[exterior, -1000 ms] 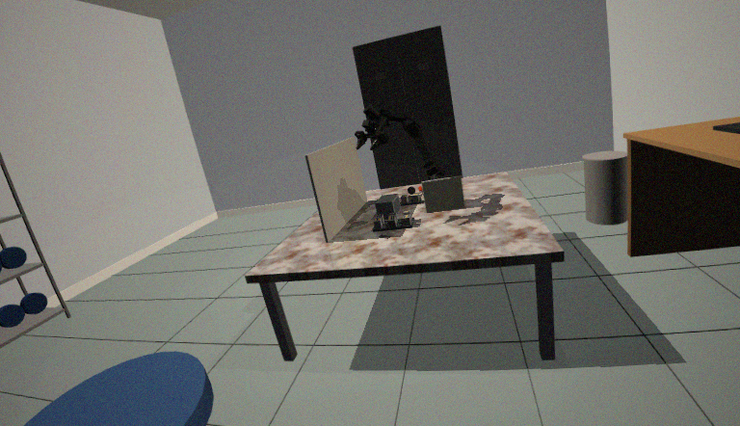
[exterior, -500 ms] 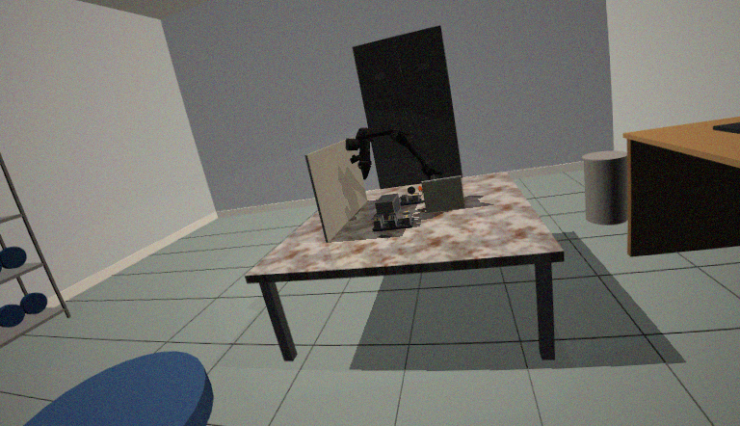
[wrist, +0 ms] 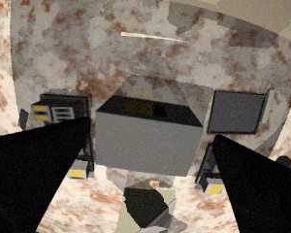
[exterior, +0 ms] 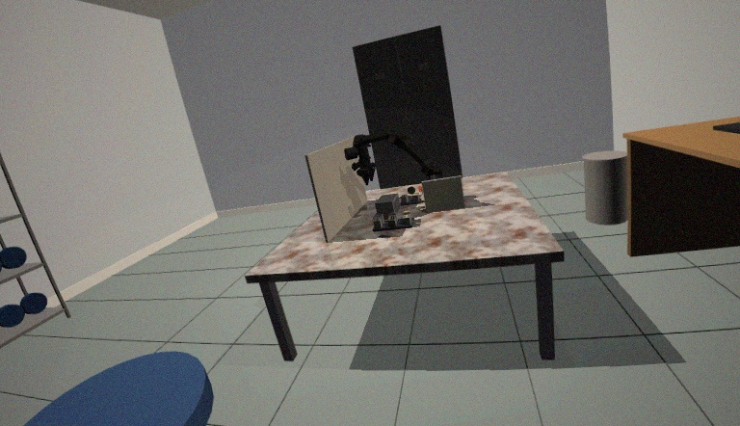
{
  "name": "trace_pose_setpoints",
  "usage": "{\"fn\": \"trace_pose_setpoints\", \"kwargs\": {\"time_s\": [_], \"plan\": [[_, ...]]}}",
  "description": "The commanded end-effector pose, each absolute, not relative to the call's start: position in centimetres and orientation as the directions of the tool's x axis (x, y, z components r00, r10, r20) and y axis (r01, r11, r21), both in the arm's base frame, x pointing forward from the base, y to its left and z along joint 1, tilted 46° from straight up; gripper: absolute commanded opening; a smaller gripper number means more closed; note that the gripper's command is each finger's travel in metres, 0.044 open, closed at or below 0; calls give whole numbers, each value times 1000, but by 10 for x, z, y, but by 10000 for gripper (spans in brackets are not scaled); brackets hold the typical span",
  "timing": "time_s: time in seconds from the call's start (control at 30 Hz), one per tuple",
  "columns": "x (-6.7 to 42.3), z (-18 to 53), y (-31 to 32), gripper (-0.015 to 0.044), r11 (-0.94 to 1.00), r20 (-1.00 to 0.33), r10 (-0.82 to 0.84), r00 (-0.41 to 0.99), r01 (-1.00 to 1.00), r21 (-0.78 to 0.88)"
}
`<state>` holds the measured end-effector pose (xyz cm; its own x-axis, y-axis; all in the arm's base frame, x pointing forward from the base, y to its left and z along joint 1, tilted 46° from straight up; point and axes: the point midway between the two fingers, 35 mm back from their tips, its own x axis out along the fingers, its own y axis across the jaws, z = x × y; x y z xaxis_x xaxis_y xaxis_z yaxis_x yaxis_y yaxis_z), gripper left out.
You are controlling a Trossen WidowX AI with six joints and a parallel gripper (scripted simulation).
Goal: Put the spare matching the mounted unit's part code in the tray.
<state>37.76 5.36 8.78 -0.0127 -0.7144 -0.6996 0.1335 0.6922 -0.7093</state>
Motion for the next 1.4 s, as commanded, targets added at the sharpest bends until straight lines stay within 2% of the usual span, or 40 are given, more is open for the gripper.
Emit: {"fn": "trace_pose_setpoints", "kwargs": {"time_s": [0.0, 0.2, 0.27, 0.5, 0.63, 0.77, 0.87, 1.17, 1.33, 1.37], "plan": [[378, 89, 52, 440, 688, -697, -717, -13, 145, -711], [378, 89, 52, 440, 688, -697, -717, -13, 145, -711], [374, 80, 60, 440, 698, -701, -713, -11, 82, -712], [308, 2, 123, 440, 628, -724, -690, -8, -505, -593], [254, -40, 143, 440, 451, -724, -689, -13, -790, -416], [197, -73, 145, 440, 215, -714, -700, -17, -959, -187], [170, -85, 141, 440, 94, -706, -708, -19, -993, -68], [169, -86, 141, 440, 89, -706, -708, -19, -994, -63], [174, -110, 112, 309, 89, -705, -709, -18, -994, -65], [174, -112, 110, 300, 89, -704, -710, -18, -994, -65]]}}
